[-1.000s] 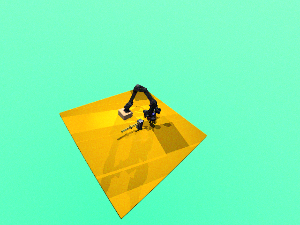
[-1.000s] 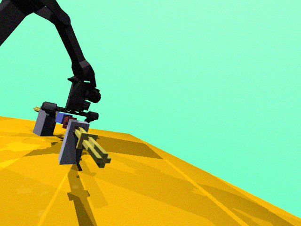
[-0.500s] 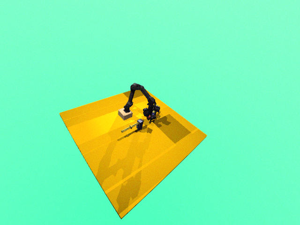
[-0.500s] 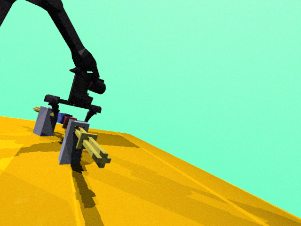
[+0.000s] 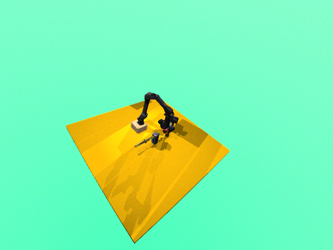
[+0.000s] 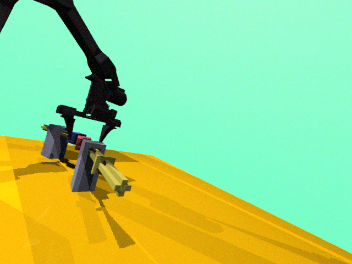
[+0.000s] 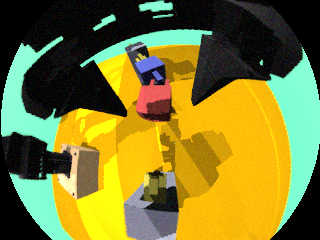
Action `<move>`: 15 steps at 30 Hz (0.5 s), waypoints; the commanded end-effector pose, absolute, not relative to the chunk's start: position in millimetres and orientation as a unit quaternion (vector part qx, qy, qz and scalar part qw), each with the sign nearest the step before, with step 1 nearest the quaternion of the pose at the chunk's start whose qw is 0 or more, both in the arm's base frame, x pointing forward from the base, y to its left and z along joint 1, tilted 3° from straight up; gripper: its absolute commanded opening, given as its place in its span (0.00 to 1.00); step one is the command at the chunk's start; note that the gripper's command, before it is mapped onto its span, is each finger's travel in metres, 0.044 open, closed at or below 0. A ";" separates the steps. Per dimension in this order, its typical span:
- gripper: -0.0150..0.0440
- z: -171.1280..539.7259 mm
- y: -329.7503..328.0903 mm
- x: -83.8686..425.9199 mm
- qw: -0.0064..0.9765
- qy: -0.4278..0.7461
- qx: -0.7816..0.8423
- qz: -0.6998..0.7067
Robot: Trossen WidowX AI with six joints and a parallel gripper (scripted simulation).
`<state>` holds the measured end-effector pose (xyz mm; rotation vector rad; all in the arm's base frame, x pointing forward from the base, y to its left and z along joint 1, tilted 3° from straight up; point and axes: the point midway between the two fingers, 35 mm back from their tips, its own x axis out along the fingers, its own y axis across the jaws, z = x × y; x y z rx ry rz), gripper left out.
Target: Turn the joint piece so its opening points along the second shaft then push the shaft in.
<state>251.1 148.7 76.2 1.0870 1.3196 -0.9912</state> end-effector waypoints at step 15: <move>1.00 131.4 148.7 255.0 0.667 0.661 0.265 -0.219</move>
